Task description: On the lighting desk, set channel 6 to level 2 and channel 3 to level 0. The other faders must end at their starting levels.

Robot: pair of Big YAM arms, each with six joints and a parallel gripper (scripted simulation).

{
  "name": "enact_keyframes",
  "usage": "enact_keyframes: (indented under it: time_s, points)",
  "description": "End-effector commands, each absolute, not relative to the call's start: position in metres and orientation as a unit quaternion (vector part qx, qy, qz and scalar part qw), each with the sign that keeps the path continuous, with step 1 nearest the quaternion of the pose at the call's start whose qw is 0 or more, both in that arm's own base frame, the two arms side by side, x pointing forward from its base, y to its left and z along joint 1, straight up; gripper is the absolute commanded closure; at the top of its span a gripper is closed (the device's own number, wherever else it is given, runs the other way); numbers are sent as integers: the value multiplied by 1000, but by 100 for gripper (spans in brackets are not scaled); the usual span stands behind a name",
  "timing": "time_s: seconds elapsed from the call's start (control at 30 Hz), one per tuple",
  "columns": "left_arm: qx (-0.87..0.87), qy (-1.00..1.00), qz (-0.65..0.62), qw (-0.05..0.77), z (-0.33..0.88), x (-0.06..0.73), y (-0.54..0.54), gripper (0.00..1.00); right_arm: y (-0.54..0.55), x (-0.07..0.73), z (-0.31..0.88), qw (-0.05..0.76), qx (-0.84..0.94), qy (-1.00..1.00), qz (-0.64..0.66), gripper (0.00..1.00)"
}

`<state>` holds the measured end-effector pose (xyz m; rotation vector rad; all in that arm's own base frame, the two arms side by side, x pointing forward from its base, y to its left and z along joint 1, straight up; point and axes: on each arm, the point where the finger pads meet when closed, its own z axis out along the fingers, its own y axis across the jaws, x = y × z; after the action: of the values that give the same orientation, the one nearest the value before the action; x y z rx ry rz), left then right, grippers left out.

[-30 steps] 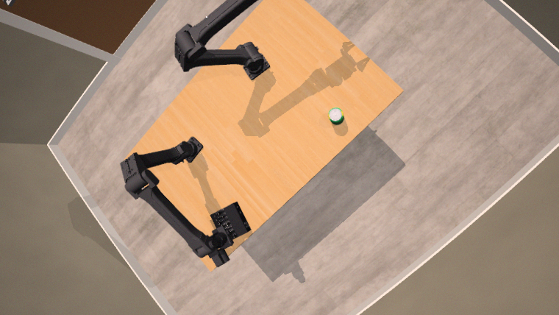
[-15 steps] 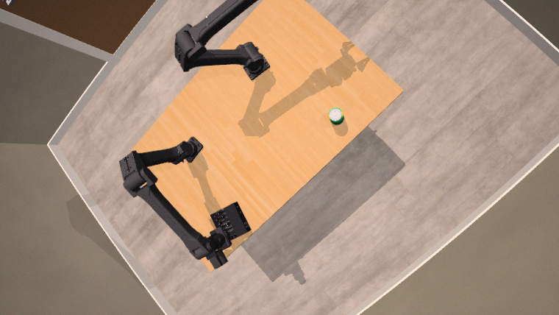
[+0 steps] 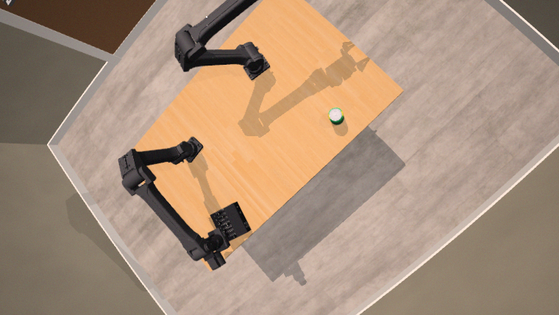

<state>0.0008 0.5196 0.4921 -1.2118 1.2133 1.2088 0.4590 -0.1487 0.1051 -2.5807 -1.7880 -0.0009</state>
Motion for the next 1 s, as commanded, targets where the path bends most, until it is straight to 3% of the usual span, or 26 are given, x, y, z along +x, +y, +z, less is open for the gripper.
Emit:
enact_keyframes:
  time_s: [0.0,0.13,0.17,0.97]
  points:
    - [-494,489,508,509,504,-2,517,0,-147,474,122,-17,-822,-569,-12,100]
    - [-494,489,508,509,504,-2,517,0,-147,474,122,-17,-822,-569,-12,100]
    - [-494,489,508,509,504,-2,517,0,-147,474,122,-17,-822,-569,-12,0]
    - [-494,489,508,509,504,-2,517,0,-147,474,228,-30,-822,-569,-22,0]
